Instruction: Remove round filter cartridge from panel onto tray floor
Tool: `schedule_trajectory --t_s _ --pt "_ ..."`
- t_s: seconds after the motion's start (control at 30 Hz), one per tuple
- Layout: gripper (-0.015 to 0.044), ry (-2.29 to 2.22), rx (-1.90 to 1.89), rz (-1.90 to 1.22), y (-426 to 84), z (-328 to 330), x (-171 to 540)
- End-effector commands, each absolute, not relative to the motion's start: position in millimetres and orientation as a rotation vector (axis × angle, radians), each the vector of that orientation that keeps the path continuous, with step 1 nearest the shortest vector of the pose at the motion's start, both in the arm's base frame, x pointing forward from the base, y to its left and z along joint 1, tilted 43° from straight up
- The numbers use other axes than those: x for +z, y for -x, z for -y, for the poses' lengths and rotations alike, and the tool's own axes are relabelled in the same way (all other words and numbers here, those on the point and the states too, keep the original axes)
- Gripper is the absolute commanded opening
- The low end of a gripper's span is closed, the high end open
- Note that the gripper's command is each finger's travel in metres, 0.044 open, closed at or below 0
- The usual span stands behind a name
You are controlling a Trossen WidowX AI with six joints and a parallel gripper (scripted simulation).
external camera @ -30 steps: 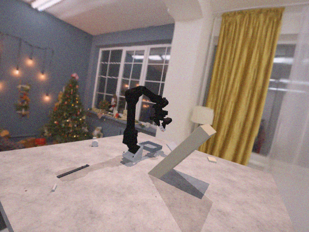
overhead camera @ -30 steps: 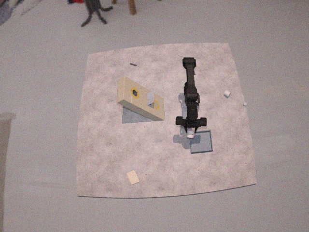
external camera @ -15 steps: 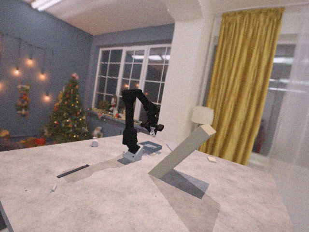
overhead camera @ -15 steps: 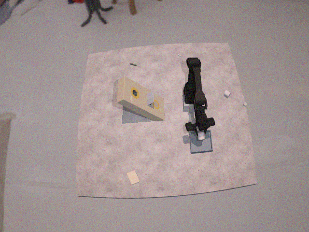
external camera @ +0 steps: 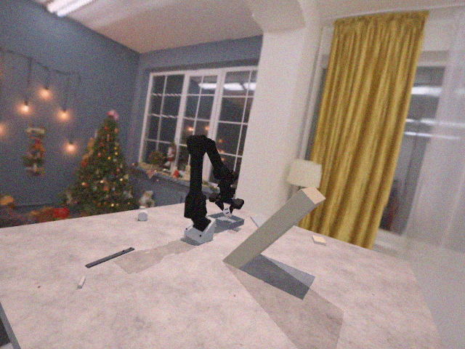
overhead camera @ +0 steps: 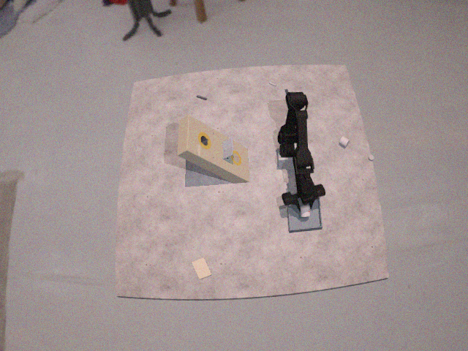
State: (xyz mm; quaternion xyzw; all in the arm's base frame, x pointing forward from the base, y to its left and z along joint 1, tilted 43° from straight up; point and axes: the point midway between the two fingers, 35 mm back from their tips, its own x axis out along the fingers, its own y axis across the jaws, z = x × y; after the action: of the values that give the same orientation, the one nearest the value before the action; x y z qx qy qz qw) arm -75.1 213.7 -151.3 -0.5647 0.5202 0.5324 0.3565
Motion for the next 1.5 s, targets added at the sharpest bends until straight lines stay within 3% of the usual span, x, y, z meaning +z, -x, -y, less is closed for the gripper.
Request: schedule_trajectory --t_s 0.0,0.1,0.67,0.93,1.47 --pt "0.0000 1.457 1.375 -1.351 75.1 -201.0 -161.8" --pt "0.0000 1.457 1.375 -1.351 75.1 -200.2 -162.4" --pt "0.0440 1.467 1.368 -1.350 73.8 -201.4 -159.9" --pt "0.0440 1.467 1.369 -1.349 75.4 -248.3 -107.7" --pt "0.0440 1.459 1.372 -1.352 76.8 -241.5 -119.6"
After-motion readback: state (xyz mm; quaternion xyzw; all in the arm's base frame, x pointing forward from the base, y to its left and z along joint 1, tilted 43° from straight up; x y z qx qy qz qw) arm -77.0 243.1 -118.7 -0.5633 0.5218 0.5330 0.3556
